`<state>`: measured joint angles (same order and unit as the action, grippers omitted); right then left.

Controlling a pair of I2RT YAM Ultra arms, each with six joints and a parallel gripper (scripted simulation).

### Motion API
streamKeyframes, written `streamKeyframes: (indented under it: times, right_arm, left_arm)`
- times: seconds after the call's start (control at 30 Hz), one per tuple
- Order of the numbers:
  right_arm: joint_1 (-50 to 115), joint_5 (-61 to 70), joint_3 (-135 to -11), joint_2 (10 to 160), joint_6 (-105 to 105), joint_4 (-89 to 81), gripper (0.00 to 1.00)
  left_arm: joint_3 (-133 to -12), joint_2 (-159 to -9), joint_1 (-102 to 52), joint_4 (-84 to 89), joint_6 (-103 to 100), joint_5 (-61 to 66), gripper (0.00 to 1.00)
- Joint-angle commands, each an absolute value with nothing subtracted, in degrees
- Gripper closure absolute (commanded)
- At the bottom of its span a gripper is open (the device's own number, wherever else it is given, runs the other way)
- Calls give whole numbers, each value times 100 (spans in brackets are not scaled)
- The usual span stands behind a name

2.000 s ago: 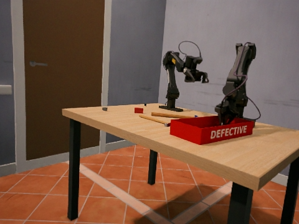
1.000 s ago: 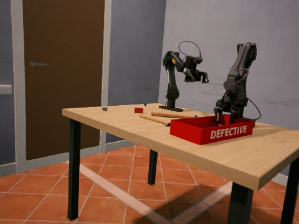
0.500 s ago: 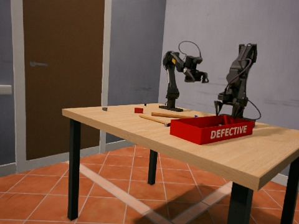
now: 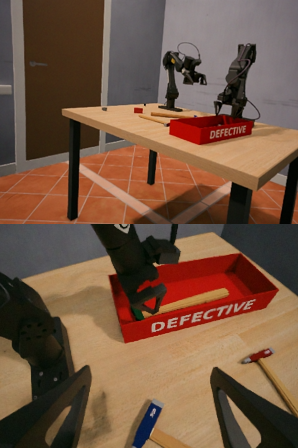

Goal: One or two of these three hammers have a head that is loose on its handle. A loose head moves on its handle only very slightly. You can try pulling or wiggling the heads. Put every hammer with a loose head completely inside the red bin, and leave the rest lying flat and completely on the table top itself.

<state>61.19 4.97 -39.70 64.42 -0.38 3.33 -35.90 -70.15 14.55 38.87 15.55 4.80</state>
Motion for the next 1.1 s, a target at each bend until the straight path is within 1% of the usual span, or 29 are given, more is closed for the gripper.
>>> streamKeyframes:
  times: [0.0, 0.7, 0.87, 0.97, 1.07]
  right_arm:
    - [6055, 603, -4204, 6282, -94, 168, 0]
    - [6087, 610, -4150, 6342, -93, 160, 0]
    - [6062, 489, -4204, 6189, -43, -380, 0]
    - [6121, 377, -4207, 5852, 44, -1129, 0]
    - [6164, 242, -4231, 5180, 114, -2070, 0]
  left_arm:
    - [-3677, -6991, 1523, 3909, 1580, 490, 0]
    - [-3677, -6991, 1488, 3909, 1562, 490, 0]
    - [-3785, -6900, 1266, 3791, 1412, 331, 56]
    - [-3876, -6830, 849, 3731, 1191, 284, 56]
    - [-4004, -6835, 100, 3668, 766, 433, 56]
